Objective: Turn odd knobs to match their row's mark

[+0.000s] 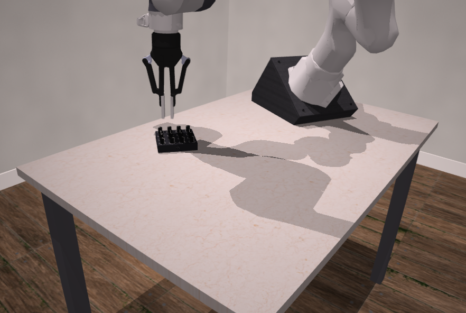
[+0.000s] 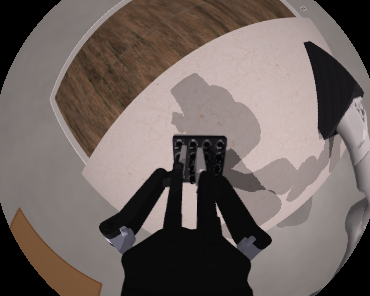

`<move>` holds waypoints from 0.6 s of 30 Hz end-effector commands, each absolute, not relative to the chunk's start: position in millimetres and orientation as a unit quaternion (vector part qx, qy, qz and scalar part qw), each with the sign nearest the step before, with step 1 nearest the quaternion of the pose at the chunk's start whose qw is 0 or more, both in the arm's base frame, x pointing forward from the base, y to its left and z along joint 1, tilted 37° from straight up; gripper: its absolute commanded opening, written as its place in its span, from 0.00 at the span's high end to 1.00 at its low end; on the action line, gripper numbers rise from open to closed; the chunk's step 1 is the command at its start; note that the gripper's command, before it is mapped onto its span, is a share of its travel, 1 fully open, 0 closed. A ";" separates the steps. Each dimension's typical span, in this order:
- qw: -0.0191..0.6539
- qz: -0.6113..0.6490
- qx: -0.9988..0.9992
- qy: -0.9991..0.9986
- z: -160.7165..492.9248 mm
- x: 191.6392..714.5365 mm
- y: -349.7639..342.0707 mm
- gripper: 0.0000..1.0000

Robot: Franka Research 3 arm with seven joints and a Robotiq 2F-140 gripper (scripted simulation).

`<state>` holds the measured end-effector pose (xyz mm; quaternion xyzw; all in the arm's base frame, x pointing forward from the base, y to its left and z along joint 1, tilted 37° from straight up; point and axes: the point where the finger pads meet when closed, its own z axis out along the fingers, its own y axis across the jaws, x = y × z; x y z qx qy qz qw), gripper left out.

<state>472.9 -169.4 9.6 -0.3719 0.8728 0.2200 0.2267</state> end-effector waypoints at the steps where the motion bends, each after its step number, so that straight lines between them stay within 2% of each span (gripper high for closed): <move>1: 0.225 0.225 -0.368 0.874 10.8 471.2 -168.1 0.88; 8: 0.225 0.225 -0.368 0.874 10.8 471.2 -168.1 0.88; 9: 0.225 0.225 -0.368 0.874 10.8 471.2 -168.1 0.00; 18: 0.225 0.225 -0.368 0.874 19.0 468.9 -173.9 0.00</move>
